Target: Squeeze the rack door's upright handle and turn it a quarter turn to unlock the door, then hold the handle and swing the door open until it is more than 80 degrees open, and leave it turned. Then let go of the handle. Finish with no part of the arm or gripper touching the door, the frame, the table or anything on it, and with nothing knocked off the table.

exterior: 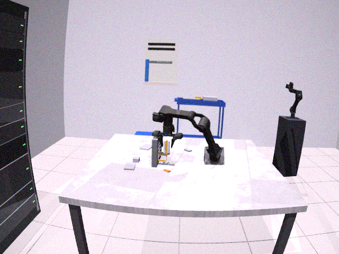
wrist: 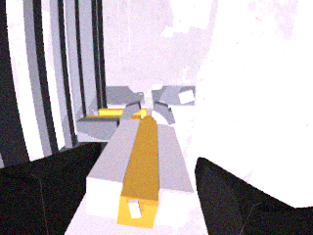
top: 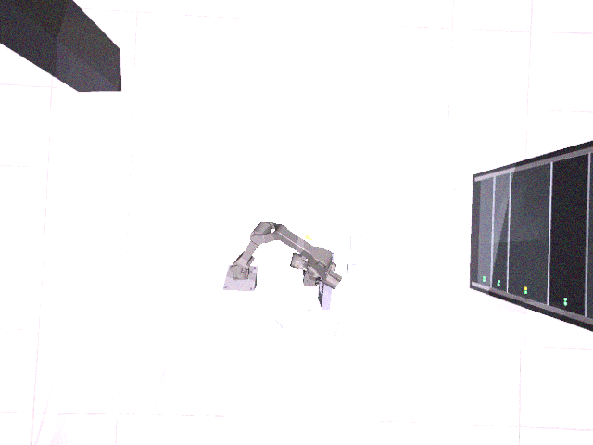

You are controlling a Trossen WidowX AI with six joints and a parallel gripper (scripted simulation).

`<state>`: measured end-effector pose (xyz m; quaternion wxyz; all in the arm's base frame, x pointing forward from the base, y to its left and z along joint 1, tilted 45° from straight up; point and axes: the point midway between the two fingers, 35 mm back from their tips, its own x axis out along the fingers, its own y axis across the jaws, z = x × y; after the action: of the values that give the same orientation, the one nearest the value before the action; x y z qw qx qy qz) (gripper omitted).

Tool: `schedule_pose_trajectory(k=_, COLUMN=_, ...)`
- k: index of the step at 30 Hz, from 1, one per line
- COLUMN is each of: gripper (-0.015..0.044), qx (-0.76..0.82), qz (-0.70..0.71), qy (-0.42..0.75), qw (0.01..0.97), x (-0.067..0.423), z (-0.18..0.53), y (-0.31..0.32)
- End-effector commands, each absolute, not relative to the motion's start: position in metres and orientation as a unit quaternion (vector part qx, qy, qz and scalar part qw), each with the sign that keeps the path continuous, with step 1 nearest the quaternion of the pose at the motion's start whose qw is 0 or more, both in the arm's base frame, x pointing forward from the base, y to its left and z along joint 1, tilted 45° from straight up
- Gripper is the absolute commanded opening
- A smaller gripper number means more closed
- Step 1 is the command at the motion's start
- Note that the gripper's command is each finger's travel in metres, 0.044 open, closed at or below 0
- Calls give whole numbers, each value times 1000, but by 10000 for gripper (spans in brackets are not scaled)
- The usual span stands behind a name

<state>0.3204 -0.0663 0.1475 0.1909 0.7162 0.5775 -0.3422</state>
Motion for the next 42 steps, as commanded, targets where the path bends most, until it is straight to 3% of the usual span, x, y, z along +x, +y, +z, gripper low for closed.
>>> schedule_pose_trajectory(k=1, gripper=259, qx=718, qz=-346, qy=575, qw=186, x=322, z=144, y=-67)
schedule_pose_trajectory(k=36, gripper=26, qx=718, qz=-346, qy=575, qw=186, x=322, z=144, y=-67)
schedule_pose_trajectory(k=42, gripper=21, qx=715, qz=-338, qy=580, qw=197, x=321, z=144, y=-67)
